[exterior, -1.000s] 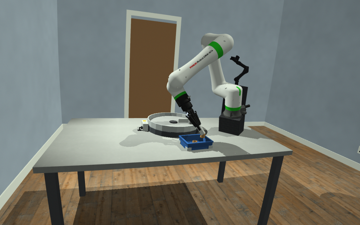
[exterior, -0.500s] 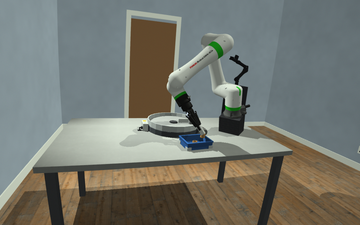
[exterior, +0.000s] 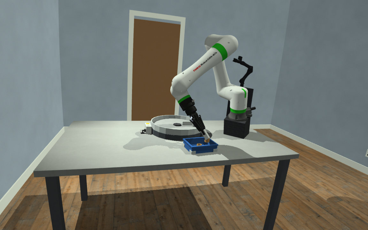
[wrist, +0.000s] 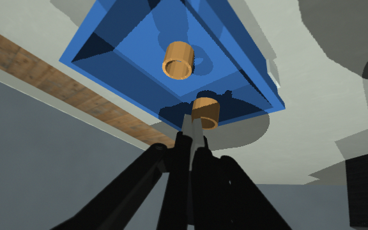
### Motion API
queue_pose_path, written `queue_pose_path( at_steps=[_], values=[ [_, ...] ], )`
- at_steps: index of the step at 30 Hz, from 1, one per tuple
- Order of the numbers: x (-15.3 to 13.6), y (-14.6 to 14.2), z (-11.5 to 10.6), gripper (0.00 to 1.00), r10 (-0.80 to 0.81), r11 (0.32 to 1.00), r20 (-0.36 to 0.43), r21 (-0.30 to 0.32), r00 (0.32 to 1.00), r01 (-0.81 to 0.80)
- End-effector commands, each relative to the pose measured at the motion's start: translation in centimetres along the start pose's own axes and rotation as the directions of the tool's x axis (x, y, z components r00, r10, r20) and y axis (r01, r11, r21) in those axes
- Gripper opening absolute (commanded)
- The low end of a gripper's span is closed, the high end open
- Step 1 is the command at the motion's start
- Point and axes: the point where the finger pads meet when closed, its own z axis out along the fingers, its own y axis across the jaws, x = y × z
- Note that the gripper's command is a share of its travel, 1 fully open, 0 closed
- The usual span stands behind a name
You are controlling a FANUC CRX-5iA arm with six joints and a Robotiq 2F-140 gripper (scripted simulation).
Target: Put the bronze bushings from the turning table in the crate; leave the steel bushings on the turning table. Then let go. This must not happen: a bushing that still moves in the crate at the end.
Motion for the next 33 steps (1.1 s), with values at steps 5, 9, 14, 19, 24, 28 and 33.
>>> queue_pose_path(
  at_steps=[5, 9, 14, 19, 24, 28, 33],
  values=[
    [0.7, 0.0, 0.8, 0.00, 0.000, 1.000, 0.000, 0.000, 1.000, 0.000],
    [1.1, 0.0, 1.3, 0.00, 0.000, 1.000, 0.000, 0.000, 1.000, 0.000],
    [1.6, 0.0, 1.9, 0.00, 0.000, 1.000, 0.000, 0.000, 1.000, 0.000],
    [1.8, 0.0, 2.2, 0.00, 0.000, 1.000, 0.000, 0.000, 1.000, 0.000],
    [2.0, 0.0, 2.4, 0.00, 0.000, 1.000, 0.000, 0.000, 1.000, 0.000],
    [2.0, 0.0, 2.4, 0.00, 0.000, 1.000, 0.000, 0.000, 1.000, 0.000],
    [2.0, 0.0, 2.4, 0.00, 0.000, 1.000, 0.000, 0.000, 1.000, 0.000]
  ],
)
